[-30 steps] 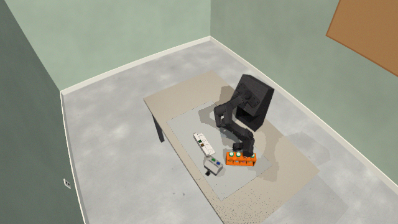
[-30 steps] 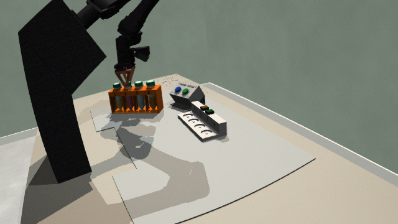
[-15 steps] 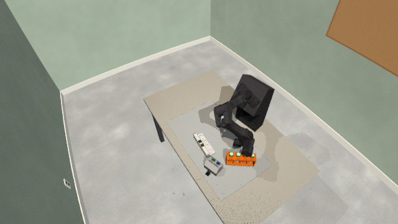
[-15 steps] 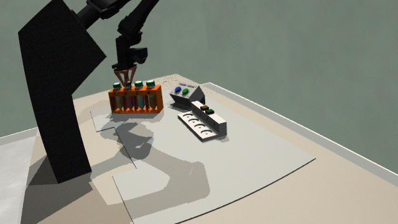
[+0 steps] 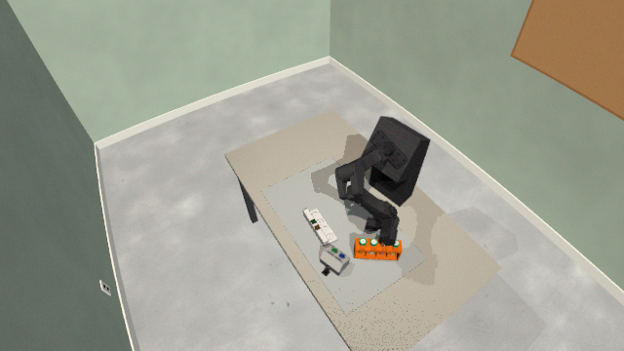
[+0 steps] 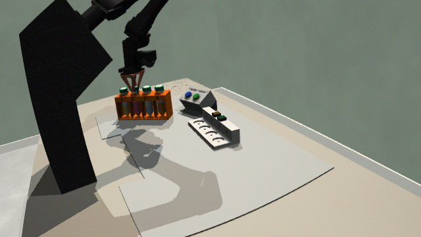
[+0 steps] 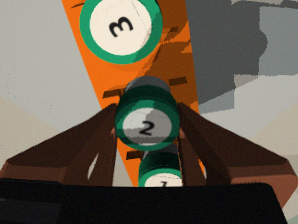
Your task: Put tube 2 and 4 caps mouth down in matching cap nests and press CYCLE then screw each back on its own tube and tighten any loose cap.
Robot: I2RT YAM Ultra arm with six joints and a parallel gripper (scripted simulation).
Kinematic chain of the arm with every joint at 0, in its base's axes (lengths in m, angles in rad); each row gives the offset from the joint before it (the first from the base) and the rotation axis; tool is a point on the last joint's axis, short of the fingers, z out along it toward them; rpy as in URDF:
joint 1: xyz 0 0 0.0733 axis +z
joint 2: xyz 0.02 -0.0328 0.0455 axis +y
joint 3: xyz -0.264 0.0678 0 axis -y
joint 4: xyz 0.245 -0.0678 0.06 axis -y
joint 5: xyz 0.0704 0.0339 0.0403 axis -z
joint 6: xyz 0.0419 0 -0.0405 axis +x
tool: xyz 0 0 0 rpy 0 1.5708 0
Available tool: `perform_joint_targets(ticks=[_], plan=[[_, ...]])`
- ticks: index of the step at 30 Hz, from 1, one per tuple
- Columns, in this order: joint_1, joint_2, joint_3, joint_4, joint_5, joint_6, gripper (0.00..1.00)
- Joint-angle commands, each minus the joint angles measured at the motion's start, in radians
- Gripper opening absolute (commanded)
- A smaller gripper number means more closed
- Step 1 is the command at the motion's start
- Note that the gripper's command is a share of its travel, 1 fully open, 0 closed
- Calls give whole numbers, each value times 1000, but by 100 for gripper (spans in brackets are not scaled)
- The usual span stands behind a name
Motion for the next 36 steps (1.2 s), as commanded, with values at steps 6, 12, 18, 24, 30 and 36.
perform_joint_targets(ticks=[6,12,18,24,30,36], plan=[[5,-6,-2,0,1,-401,0],[5,-6,-2,0,1,-601,0],[5,-7,-2,0,2,-900,0],[5,-7,-2,-1,2,-1150,0],[5,-7,-2,-1,2,-1400,0],[5,-7,-2,-1,2,-1700,0]])
